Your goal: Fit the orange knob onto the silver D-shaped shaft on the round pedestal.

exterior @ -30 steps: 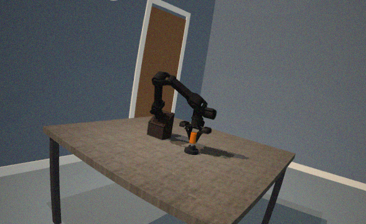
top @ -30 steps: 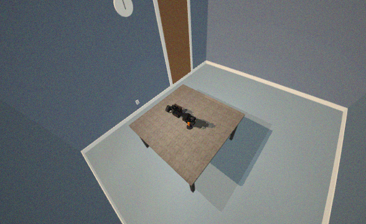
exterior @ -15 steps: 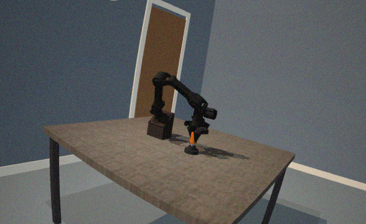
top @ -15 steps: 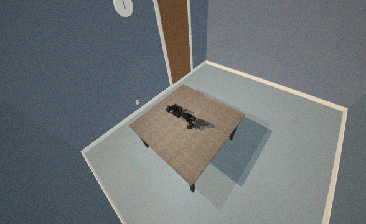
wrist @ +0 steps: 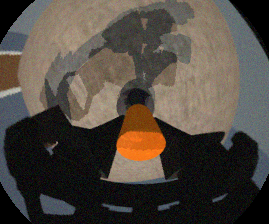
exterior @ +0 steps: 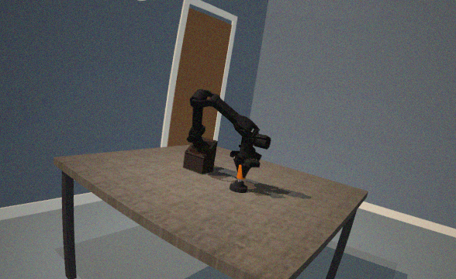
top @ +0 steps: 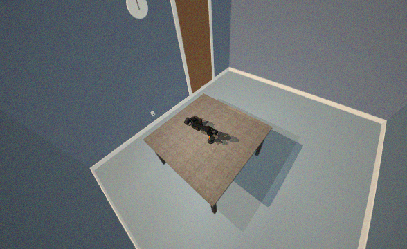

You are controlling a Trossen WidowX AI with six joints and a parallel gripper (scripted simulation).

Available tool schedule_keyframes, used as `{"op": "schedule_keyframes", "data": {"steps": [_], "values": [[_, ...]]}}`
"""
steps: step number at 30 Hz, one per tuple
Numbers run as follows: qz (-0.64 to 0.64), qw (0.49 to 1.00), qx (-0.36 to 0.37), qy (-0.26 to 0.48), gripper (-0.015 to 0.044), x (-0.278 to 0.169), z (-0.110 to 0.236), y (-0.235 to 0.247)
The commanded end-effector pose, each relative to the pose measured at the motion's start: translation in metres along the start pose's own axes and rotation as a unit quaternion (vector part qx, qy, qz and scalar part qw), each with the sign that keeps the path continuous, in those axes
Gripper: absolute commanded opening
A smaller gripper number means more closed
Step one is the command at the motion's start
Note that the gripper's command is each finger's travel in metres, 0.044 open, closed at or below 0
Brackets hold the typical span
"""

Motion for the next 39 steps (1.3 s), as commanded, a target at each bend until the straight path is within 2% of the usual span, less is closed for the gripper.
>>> {"op": "schedule_keyframes", "data": {"steps": [1,23,30,39], "values": [[0.0,1.0,-0.002,0.001,0.0,-0.0004,0.0,0.0005],[0.001,1.0,-0.002,0.001,0.0,-0.0012,0.0027,0.0049],[-0.099,0.995,-0.002,0.001,0.0,-0.0008,0.0038,0.0034],[-0.104,0.995,-0.002,0.001,0.0,0.0008,0.0022,-0.0009]]}}
Point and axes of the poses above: the point midway between the two fingers, 35 mm back from their tips, its own z axis back along the fingers, its own y axis across the jaws, x = y × z, the point moved 10 cm from there along z, back along the fingers, and after that the axes turned 4 degrees about z, right-handed, at the moved point
